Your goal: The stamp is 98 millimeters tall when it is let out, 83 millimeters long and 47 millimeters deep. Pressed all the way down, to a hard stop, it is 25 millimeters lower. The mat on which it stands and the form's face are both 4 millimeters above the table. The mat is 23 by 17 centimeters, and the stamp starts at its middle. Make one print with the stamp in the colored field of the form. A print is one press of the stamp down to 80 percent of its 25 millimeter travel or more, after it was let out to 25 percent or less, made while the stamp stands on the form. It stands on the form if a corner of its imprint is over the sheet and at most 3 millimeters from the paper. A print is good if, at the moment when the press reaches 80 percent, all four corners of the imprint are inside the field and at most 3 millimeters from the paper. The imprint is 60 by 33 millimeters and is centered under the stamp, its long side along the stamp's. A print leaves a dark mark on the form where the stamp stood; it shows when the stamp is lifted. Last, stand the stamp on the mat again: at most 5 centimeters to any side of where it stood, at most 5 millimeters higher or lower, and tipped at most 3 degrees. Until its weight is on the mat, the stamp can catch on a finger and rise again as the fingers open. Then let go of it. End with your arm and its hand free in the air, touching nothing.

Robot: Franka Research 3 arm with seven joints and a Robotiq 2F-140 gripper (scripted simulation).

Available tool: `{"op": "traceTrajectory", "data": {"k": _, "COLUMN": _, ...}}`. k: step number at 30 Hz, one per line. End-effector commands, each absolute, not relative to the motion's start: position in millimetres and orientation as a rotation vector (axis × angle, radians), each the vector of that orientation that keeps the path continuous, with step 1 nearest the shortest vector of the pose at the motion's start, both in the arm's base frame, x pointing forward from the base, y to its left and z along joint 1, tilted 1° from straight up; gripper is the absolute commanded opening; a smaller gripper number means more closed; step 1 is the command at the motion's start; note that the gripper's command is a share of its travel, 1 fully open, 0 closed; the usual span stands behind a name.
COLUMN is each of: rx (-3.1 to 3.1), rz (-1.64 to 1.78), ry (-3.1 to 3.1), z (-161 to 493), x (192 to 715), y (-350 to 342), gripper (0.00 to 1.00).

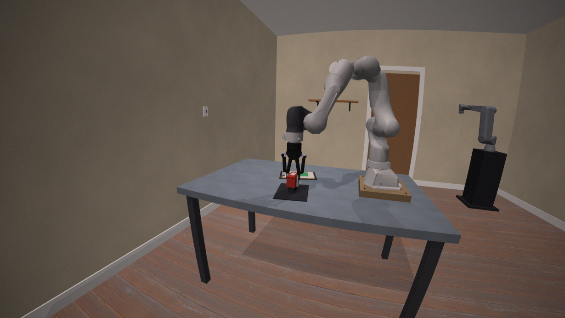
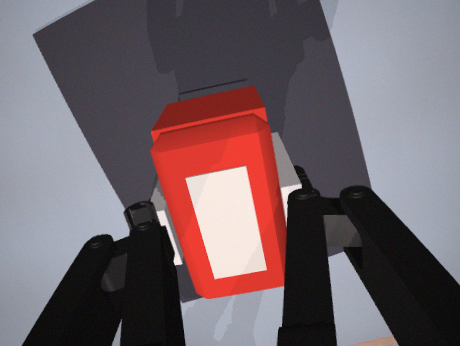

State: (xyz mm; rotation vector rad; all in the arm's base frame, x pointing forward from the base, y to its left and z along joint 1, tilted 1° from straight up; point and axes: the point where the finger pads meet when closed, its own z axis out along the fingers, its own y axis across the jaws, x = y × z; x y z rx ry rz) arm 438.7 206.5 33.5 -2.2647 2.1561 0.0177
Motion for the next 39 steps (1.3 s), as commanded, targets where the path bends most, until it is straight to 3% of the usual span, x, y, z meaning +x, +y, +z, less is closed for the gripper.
{"op": "traceTrajectory", "data": {"k": 1, "rx": -2.264, "rz": 0.015, "ry": 2.158, "z": 32.5, "x": 438.7, "y": 206.6, "gripper": 0.18}}
{"op": "traceTrajectory", "data": {"k": 31, "rx": -2.264, "rz": 0.015, "ry": 2.158, "z": 33.3, "x": 438.7, "y": 206.6, "gripper": 0.18}}
{"op": "traceTrajectory", "data": {"k": 39, "rx": -2.264, "rz": 0.015, "ry": 2.158, "z": 63.8, "x": 438.6, "y": 206.1, "gripper": 0.18}}
